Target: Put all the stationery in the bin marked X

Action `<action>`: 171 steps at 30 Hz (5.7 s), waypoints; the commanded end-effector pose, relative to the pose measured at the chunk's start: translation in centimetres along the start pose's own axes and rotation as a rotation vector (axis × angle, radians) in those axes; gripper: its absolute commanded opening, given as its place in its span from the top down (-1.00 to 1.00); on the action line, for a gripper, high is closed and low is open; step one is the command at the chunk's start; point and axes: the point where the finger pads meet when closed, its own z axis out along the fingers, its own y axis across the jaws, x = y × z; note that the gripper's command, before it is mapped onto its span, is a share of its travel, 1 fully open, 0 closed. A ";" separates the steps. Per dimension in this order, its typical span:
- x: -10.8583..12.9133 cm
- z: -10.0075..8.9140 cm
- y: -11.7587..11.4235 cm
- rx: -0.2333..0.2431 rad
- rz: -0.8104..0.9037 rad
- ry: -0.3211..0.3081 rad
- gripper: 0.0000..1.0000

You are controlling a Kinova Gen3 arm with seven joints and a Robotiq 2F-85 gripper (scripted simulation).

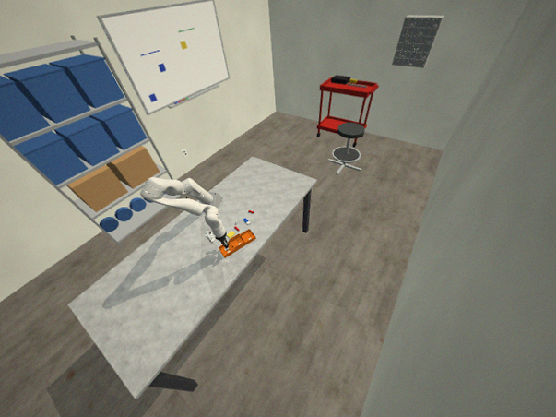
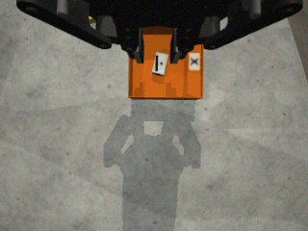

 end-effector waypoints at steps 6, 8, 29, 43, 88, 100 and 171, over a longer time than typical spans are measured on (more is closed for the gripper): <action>0.1 -2.8 -0.2 0.006 0.002 0.001 0.41; 0.1 -2.8 -0.2 0.006 0.002 0.001 0.41; -5.9 -2.9 6.7 0.006 -0.217 0.002 -0.11; -8.8 -2.9 9.7 0.006 -0.217 0.001 -0.11; -8.4 2.7 9.8 0.006 -0.217 0.001 -0.11; -8.4 2.9 9.7 0.006 -0.217 0.001 -0.11; -8.3 2.1 9.4 0.006 -0.217 0.002 0.30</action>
